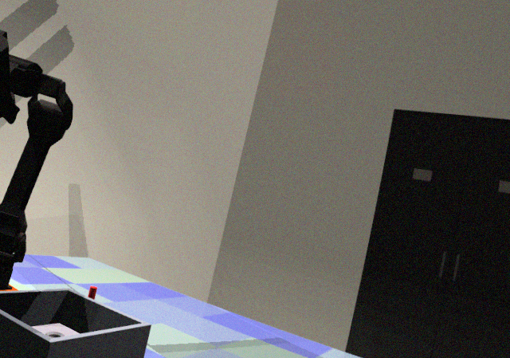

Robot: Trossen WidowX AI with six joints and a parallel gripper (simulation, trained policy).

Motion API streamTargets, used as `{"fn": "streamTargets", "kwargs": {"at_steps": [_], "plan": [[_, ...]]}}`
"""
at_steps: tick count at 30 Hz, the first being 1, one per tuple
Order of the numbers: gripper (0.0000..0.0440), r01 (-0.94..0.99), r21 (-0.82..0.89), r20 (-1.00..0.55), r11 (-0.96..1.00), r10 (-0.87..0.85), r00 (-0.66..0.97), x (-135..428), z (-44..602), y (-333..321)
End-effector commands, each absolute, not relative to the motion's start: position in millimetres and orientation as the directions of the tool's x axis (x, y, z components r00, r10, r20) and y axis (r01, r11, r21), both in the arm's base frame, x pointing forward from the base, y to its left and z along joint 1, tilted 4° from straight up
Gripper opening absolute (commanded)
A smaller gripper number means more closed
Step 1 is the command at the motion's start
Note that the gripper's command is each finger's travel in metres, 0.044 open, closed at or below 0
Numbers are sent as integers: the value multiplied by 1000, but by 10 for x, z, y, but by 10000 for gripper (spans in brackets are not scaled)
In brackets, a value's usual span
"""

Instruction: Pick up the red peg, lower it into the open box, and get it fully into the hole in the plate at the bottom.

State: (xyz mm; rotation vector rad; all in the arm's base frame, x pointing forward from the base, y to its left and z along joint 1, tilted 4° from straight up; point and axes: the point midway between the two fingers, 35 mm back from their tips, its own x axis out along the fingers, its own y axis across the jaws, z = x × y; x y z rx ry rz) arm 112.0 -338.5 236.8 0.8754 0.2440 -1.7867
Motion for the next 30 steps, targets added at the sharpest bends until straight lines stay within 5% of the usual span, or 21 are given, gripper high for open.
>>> {"fn": "streamTargets", "kwargs": {"at_steps": [1,16,30], "plan": [[440,924,195,-689,-330,-716,-110,1354,2305,-3216],[440,993,57,-803,100,-587,105,2349,2108,-2075],[440,904,-21,-903,427,-396,165,2643,1882,-798]]}}
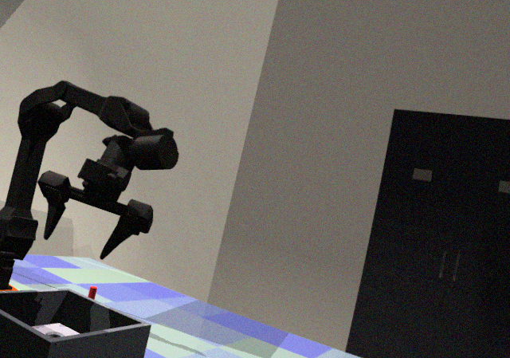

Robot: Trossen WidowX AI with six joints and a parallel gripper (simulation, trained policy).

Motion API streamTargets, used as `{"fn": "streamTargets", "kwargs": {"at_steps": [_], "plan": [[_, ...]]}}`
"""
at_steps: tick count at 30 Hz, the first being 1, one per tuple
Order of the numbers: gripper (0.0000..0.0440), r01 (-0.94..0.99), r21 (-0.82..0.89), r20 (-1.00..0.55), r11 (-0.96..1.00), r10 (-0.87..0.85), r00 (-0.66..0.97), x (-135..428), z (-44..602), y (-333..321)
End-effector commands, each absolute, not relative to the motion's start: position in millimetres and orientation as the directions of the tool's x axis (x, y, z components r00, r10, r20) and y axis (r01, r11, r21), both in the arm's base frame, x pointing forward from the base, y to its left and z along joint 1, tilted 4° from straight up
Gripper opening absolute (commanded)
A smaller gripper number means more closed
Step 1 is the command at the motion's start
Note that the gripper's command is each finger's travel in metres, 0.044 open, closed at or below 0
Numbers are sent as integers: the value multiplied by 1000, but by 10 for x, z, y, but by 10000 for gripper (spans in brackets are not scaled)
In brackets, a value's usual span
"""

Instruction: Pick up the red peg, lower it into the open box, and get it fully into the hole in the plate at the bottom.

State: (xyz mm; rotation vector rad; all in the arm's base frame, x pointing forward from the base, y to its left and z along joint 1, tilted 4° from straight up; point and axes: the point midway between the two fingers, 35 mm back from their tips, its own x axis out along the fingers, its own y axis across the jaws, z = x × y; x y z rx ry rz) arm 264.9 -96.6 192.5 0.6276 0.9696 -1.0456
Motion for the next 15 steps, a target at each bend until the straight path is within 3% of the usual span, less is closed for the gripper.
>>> {"fn": "streamTargets", "kwargs": {"at_steps": [1,15], "plan": [[440,896,-27,-910,443,-383,161,2636,1862,-711],[440,802,-131,-967,583,-253,26,2277,1521,314]]}}
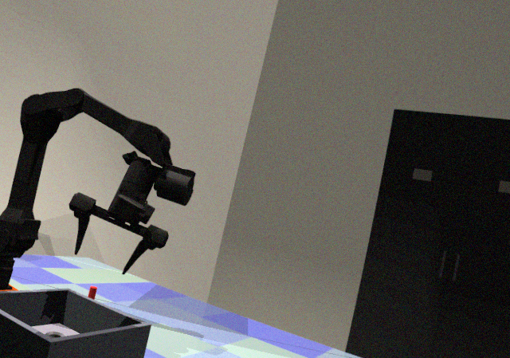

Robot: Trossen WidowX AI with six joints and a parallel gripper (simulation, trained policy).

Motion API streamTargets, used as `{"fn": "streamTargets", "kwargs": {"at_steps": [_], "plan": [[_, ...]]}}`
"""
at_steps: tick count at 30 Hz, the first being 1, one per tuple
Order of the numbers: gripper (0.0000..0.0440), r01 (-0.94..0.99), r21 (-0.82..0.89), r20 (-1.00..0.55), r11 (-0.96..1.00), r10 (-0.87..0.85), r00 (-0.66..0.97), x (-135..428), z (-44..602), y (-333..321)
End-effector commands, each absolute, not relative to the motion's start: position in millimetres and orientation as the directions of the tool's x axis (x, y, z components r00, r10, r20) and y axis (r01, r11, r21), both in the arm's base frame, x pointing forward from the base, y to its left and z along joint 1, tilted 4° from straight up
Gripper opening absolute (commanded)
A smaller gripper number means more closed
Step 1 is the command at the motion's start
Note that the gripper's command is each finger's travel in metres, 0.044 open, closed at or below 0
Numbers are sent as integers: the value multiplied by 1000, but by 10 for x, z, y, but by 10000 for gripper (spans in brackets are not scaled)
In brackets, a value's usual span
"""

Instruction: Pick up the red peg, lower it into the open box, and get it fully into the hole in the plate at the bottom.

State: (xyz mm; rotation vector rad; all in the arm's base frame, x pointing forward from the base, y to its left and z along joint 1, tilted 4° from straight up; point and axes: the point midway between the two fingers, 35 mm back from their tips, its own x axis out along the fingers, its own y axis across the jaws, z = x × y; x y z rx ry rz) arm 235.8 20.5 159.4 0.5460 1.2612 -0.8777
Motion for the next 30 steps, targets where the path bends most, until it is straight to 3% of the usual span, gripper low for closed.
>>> {"fn": "streamTargets", "kwargs": {"at_steps": [1,12,26,28,30], "plan": [[440,797,-138,-969,588,-248,16,2245,1490,370],[440,752,-176,-973,635,-228,-35,1993,1069,799],[438,715,-166,-966,680,-259,22,1911,471,922],[428,705,-171,-964,688,-264,23,1898,414,914],[391,696,-181,-963,695,-267,16,1874,359,908]]}}
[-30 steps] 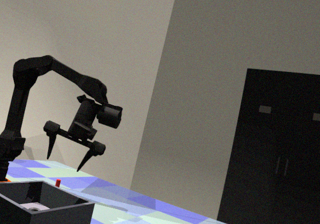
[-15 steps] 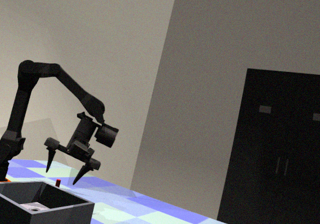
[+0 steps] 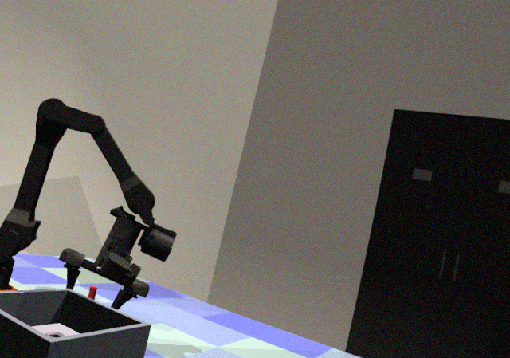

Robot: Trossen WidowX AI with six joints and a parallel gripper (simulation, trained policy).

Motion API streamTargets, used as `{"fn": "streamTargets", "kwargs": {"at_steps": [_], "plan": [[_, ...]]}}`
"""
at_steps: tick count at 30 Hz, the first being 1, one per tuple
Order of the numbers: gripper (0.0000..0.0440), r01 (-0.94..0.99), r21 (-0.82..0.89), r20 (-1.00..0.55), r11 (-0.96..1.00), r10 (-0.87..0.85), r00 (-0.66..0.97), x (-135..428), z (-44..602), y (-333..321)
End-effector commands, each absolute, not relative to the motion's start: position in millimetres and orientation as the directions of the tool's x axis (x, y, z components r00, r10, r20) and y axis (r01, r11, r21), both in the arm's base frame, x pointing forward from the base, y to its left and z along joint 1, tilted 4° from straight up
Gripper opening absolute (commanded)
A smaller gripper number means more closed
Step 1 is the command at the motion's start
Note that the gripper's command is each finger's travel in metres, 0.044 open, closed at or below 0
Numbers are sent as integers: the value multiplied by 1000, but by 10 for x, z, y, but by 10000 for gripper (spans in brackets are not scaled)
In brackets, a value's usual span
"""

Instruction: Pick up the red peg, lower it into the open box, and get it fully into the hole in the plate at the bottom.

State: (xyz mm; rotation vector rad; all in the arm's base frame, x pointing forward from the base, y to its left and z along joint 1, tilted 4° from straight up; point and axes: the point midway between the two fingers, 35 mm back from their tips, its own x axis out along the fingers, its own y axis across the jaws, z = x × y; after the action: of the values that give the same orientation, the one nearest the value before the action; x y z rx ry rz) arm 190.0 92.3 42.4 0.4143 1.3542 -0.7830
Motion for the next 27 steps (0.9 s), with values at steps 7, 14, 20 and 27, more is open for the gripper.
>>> {"fn": "streamTargets", "kwargs": {"at_steps": [7,14,20,27], "plan": [[207,683,-220,-960,697,-279,-24,1807,238,884],[28,672,-265,-951,692,-301,-65,1761,201,850],[0,661,-290,-935,692,-351,-43,1814,378,754],[0,657,-311,-916,687,-401,-14,1835,711,609]]}}
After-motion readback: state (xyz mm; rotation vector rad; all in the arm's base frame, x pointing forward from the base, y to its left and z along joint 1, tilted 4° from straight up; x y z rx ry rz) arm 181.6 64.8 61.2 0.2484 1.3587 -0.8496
